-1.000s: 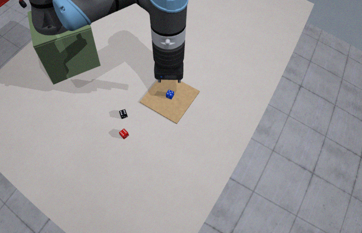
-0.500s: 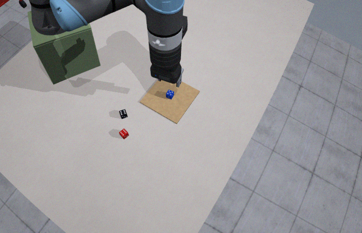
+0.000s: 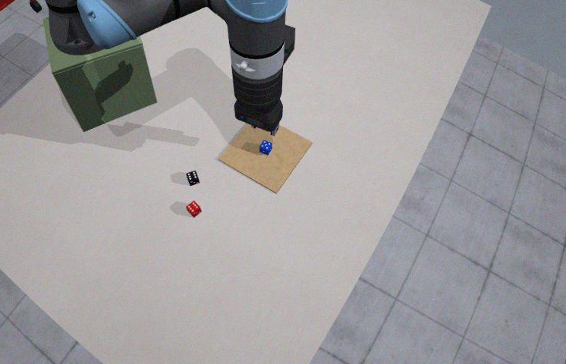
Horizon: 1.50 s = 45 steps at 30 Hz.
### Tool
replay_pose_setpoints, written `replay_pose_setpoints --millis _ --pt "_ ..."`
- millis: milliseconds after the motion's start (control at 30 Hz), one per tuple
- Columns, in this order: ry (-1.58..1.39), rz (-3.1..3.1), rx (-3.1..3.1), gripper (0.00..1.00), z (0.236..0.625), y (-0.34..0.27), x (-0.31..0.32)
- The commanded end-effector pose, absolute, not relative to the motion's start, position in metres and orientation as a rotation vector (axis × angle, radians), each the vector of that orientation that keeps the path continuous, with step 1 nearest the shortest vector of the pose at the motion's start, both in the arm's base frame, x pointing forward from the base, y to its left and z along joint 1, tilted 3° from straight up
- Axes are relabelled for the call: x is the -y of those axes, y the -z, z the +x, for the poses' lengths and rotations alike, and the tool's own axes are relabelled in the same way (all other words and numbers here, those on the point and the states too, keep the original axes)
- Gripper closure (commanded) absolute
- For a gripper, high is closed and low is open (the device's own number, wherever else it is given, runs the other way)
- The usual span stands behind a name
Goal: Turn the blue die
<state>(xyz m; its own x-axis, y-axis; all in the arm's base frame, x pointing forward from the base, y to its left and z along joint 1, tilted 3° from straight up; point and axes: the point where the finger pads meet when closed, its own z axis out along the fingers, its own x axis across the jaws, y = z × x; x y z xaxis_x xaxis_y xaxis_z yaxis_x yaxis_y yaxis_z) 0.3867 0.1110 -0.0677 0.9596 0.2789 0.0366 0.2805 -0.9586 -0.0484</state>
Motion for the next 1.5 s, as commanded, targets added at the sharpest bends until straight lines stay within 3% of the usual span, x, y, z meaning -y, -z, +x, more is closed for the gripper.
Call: replay_pose_setpoints --millis 0,1467 --pt "0.047 -3.058 0.436 0.3 0.3871 0.0674 -0.1109" --pt "0.047 -3.058 0.436 0.3 0.3873 0.0729 -0.1113"
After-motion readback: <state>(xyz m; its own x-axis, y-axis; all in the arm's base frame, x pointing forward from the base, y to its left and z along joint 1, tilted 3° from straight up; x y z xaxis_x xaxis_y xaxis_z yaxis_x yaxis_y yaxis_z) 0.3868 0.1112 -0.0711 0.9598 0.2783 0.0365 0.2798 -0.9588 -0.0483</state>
